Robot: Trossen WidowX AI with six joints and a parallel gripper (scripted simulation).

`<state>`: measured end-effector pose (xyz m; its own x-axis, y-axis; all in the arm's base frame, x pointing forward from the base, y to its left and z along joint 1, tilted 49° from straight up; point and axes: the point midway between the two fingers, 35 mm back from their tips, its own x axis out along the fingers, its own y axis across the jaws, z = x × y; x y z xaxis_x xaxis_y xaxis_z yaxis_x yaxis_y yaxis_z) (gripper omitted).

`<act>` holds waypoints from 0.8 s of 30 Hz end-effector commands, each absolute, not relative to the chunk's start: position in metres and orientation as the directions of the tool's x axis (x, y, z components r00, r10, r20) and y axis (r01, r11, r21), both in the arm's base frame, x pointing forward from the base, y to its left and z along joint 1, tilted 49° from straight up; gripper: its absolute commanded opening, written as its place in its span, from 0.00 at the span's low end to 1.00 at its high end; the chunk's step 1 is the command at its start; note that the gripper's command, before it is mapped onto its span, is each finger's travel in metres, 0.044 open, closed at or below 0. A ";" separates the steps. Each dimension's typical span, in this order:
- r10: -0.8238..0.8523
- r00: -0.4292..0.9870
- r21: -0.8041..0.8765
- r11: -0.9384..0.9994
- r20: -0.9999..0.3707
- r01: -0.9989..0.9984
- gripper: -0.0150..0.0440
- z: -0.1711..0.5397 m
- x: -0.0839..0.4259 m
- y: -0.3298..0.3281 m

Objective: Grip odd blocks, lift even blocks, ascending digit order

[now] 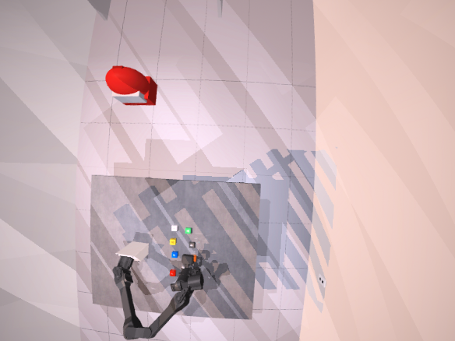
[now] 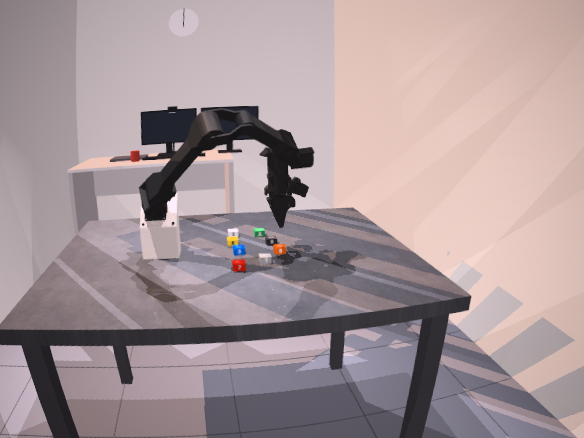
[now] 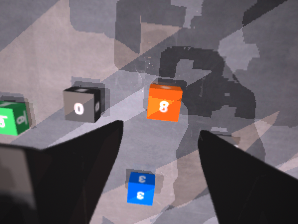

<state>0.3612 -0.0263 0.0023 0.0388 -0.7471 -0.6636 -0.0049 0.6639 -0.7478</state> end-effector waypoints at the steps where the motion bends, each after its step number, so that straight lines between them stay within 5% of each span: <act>1: -0.757 0.007 -0.756 0.654 -0.654 -0.024 0.81 -0.022 0.352 -0.054; 4: -0.757 0.007 -0.756 0.654 -0.654 -0.024 0.93 -0.022 0.352 -0.054; 24: -0.757 0.007 -0.757 0.653 -0.653 -0.024 0.93 -0.042 0.353 -0.077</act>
<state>0.3560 -0.0725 -0.0366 0.0160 -0.7540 -0.6567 -0.0129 0.6565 -0.7542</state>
